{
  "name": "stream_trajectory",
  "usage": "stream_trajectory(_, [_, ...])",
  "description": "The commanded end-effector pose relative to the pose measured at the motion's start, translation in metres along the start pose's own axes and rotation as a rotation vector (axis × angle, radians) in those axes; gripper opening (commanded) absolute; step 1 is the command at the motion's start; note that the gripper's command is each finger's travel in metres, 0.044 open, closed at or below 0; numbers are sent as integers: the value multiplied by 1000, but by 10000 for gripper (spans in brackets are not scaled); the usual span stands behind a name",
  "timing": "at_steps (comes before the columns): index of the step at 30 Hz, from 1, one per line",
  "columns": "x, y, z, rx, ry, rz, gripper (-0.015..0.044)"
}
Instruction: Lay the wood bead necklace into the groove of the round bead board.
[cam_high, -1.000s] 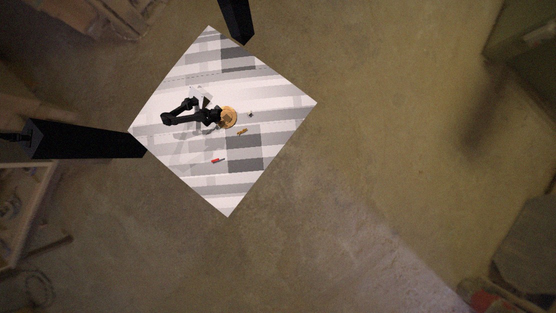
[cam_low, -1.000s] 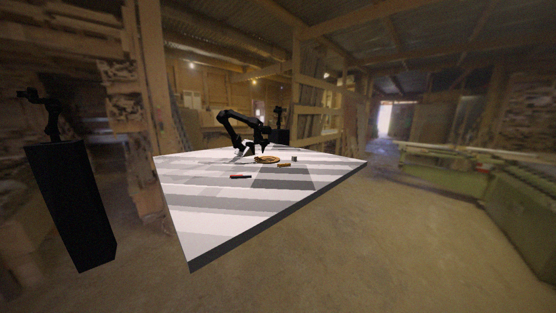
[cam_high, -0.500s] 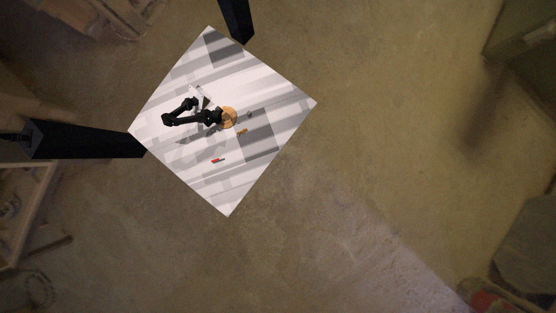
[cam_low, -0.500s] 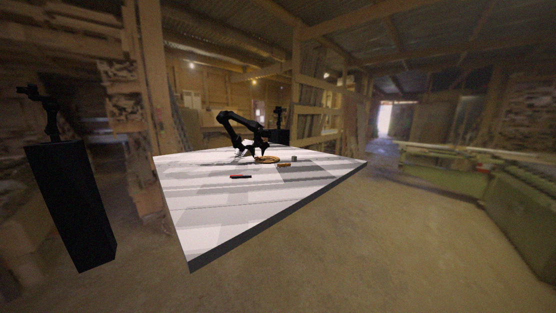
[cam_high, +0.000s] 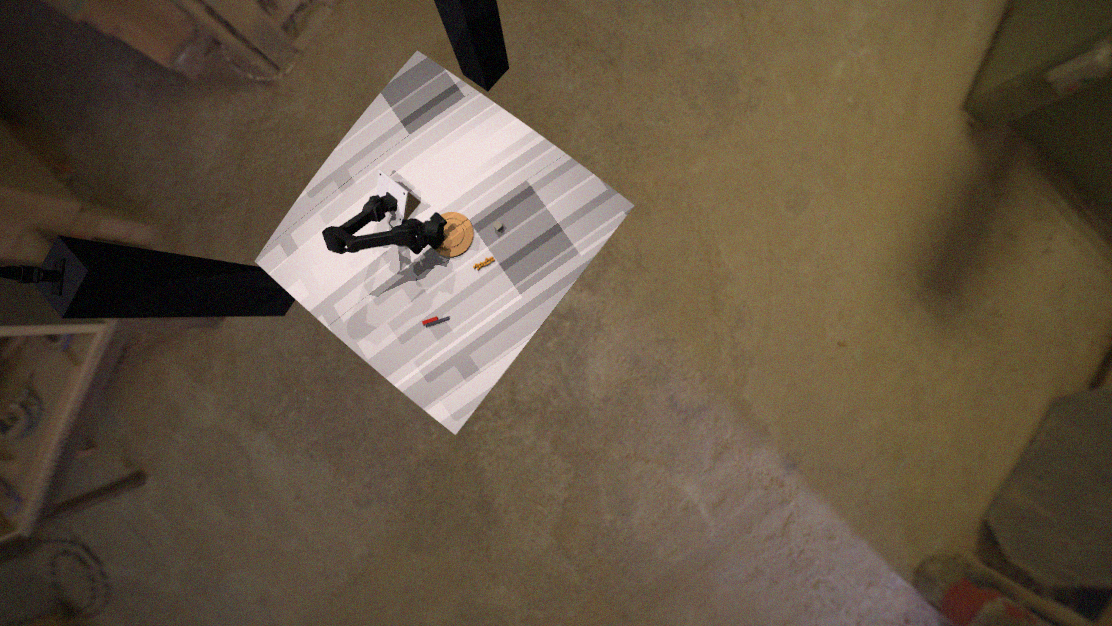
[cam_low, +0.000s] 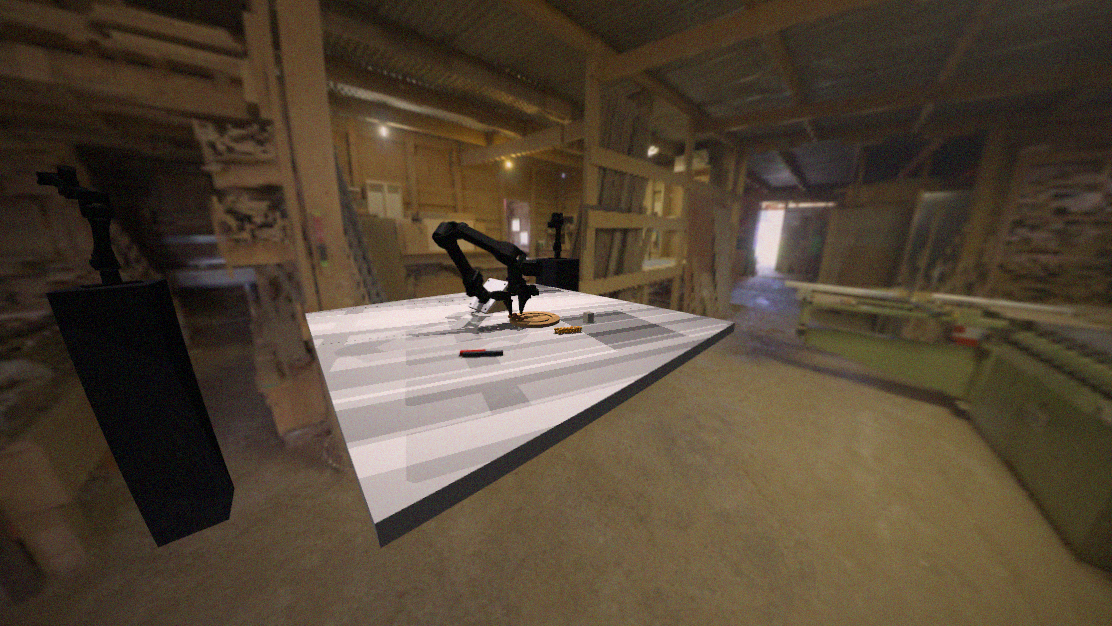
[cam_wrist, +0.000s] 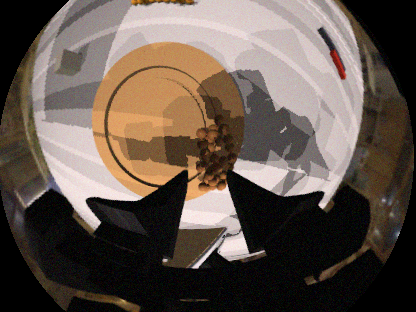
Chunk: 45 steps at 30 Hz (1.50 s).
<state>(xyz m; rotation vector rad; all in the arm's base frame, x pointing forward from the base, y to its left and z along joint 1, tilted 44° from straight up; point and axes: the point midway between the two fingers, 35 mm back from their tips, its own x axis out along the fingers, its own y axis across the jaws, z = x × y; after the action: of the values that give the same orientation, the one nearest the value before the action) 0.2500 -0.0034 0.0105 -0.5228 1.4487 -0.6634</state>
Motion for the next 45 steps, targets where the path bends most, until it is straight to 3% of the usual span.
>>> stream_trajectory(1, [0, 0, 0, 0, 0, 0, 39])
stream_trajectory(3, [0, 0, 0, 0, 0, 0, 0])
stream_trajectory(45, [0, 0, 0, 0, 0, 0, 0])
